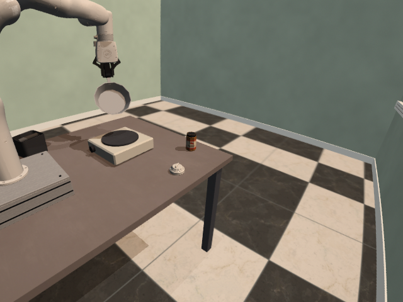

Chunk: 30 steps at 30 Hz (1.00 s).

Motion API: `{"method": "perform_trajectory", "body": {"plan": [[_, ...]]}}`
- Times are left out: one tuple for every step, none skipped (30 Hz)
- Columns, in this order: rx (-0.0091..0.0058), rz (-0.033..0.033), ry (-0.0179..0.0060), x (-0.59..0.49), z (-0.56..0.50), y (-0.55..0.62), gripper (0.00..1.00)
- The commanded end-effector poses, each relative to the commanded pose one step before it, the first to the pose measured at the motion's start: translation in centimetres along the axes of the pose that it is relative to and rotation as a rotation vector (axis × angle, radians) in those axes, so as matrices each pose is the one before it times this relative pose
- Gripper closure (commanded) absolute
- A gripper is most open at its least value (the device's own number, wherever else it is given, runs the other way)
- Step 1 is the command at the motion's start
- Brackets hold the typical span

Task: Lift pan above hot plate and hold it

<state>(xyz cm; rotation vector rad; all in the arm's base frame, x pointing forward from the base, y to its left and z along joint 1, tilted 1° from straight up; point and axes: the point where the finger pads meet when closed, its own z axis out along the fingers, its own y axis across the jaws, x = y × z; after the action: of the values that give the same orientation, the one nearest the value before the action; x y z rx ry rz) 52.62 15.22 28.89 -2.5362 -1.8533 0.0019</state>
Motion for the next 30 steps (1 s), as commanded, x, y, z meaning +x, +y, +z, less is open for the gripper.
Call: {"method": "perform_trajectory", "body": {"plan": [[-0.00544, -0.00003, 0.00362, 0.053, -0.561, 0.07, 1.0], [0.0, 0.0, 0.0, 0.0, -0.067, -0.002, 1.0], [0.0, 0.0, 0.0, -0.001, -0.065, -0.002, 1.0], [0.0, 0.0, 0.0, -0.001, -0.063, -0.002, 1.0], [0.0, 0.0, 0.0, -0.001, -0.061, -0.002, 1.0], [0.0, 0.0, 0.0, -0.001, -0.059, -0.002, 1.0], [0.0, 0.0, 0.0, -0.001, -0.057, -0.002, 1.0], [0.0, 0.0, 0.0, -0.001, -0.055, -0.002, 1.0], [0.0, 0.0, 0.0, -0.001, -0.053, -0.002, 1.0], [0.0, 0.0, 0.0, -0.001, -0.051, -0.002, 1.0], [0.0, 0.0, 0.0, -0.001, -0.049, -0.002, 1.0], [0.0, 0.0, 0.0, 0.0, 0.0, 0.0, 1.0], [0.0, 0.0, 0.0, 0.0, 0.0, 0.0, 1.0], [0.0, 0.0, 0.0, -0.001, -0.047, -0.002, 1.0], [0.0, 0.0, 0.0, -0.001, -0.045, -0.002, 1.0], [0.0, 0.0, 0.0, -0.001, -0.043, -0.002, 1.0], [0.0, 0.0, 0.0, -0.001, -0.041, -0.002, 1.0], [0.0, 0.0, 0.0, -0.001, -0.039, -0.002, 1.0], [0.0, 0.0, 0.0, -0.001, -0.037, -0.002, 1.0], [0.0, 0.0, 0.0, -0.001, -0.035, -0.002, 1.0], [0.0, 0.0, 0.0, -0.001, -0.033, -0.002, 1.0], [0.0, 0.0, 0.0, -0.001, -0.032, -0.002, 1.0], [0.0, 0.0, 0.0, -0.001, -0.03, -0.002, 1.0], [0.0, 0.0, 0.0, -0.001, -0.028, -0.002, 1.0], [0.0, 0.0, 0.0, -0.001, -0.026, -0.002, 1.0], [0.0, 0.0, 0.0, -0.001, -0.025, -0.001, 1.0], [0.0, 0.0, 0.0, -0.001, -0.023, -0.001, 1.0], [0.0, 0.0, 0.0, -0.001, -0.021, -0.001, 1.0], [0.0, 0.0, 0.0, 0.0, 0.0, 0.0, 1.0], [0.0, 0.0, 0.0, 0.0, 0.0, 0.0, 1.0]]}}
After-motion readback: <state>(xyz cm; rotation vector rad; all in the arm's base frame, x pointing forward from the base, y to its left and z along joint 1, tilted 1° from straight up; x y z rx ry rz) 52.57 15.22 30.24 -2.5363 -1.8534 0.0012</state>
